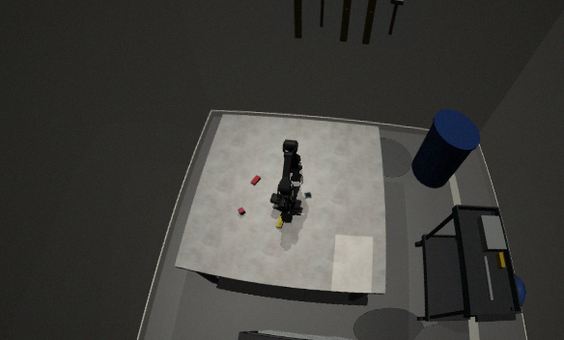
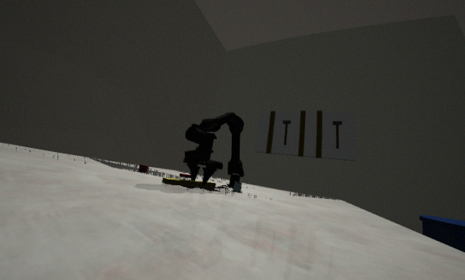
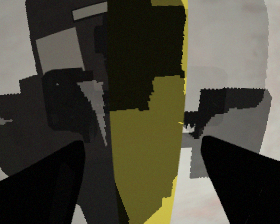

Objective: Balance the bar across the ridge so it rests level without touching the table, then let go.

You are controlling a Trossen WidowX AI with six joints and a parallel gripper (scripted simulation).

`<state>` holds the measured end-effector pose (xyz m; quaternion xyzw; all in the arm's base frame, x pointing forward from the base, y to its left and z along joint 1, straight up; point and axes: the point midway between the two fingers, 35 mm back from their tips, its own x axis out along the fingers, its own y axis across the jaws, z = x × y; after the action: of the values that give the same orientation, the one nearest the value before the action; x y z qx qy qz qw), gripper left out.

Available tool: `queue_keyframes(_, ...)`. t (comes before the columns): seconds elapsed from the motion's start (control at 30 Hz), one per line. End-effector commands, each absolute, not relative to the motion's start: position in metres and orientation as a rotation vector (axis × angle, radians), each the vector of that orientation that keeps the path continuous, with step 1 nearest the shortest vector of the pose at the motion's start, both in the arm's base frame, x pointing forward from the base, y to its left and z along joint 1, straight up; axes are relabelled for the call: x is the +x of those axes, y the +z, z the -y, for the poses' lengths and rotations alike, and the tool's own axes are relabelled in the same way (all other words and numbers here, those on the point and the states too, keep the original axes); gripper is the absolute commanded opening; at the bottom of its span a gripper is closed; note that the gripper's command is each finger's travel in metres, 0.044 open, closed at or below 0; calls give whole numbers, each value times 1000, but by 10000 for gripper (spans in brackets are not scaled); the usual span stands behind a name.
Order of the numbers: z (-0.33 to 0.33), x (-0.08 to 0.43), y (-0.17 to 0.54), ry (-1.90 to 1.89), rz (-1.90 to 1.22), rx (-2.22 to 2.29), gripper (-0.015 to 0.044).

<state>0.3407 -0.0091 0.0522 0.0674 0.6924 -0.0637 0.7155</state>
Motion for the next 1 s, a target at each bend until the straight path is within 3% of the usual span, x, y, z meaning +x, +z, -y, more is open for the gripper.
queue_keyframes(0.0, 10, 341, 51, -148, -1531, 152, 315)
queue_keyframes(0.27, 10, 341, 51, -148, -1531, 152, 315)
queue_keyframes(0.5, 9, 341, 51, -141, -1533, 149, 131)
queue_keyframes(0.73, 9, 341, 51, -141, -1533, 149, 85)
queue_keyframes(0.83, 9, 341, 55, -141, -1533, 149, 6)
queue_keyframes(0.97, 9, 342, 65, -142, -1532, 150, 0)
